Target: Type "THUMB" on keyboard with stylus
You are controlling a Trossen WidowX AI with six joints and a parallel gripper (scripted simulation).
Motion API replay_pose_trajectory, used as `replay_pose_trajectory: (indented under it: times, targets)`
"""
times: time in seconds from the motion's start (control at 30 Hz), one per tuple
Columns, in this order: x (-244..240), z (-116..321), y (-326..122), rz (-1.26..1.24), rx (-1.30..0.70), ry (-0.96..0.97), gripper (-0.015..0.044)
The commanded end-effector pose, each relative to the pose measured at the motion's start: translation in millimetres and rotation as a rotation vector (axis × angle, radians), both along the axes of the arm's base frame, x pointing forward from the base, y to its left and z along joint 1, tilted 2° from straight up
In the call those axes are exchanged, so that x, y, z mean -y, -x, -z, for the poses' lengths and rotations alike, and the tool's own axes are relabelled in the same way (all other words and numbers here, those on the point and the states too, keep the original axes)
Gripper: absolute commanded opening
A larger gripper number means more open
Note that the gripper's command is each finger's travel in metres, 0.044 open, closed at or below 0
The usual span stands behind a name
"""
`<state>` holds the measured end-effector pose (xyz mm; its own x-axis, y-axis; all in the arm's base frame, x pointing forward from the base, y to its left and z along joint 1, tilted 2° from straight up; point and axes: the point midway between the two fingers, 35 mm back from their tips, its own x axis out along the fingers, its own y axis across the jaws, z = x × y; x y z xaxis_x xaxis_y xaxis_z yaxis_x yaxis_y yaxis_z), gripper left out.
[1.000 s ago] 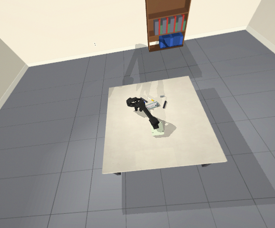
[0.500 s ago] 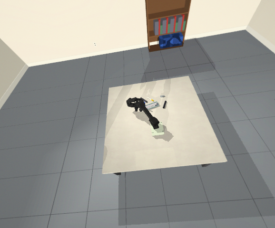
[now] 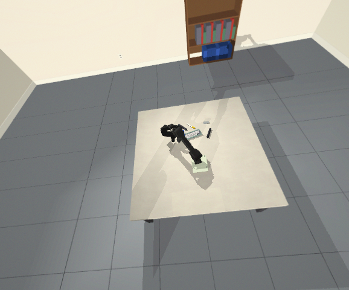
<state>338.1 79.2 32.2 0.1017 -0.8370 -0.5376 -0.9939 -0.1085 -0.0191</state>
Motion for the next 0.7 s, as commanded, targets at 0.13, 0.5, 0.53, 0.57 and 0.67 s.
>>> replay_pose_trajectory:
  times: [0.13, 0.5, 0.53, 0.57, 0.67]
  targets:
    - [-0.3, 4.6, 0.4, 0.005, 0.003, -0.002, 0.0081]
    - [-0.1, 1.7, 0.4, 0.005, 0.003, -0.002, 0.0081]
    - [0.0, -0.8, 0.5, 0.005, 0.003, -0.002, 0.0081]
    - [0.2, -4.1, 0.6, 0.005, 0.003, -0.002, 0.0081]
    - [1.2, -19.6, 1.3, 0.005, 0.004, -0.002, 0.0081]
